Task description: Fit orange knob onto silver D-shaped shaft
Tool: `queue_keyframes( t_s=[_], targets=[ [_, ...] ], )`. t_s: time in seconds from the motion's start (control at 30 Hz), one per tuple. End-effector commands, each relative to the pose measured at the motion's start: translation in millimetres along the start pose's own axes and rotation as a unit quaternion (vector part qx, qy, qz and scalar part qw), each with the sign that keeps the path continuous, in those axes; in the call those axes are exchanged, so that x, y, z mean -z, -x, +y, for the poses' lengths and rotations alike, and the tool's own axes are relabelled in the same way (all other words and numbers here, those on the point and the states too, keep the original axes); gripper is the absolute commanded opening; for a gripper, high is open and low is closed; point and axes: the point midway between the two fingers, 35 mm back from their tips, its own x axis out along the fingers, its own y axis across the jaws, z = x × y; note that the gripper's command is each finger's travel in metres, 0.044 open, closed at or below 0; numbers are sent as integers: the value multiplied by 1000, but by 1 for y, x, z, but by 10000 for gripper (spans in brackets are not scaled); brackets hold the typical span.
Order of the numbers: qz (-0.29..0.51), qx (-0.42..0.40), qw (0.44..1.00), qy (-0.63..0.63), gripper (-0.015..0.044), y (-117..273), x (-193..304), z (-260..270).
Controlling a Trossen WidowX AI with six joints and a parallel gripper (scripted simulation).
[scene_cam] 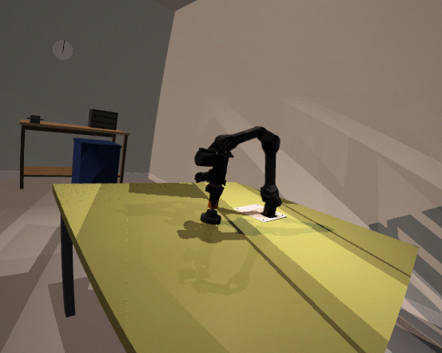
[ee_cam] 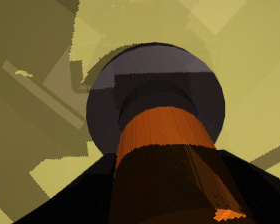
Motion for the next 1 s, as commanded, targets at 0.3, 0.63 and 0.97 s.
queue_keyframes(
  t_s=[0.3, 0.63, 0.97],
  targets=[
    [1, -2, 1000, 1, 0, 0, 0, 0],
    [1, -2, 1000, 22, 0, -1, 1, 0],
    [1, -2, 1000, -14, 0, -6, 1, 0]
  ],
)
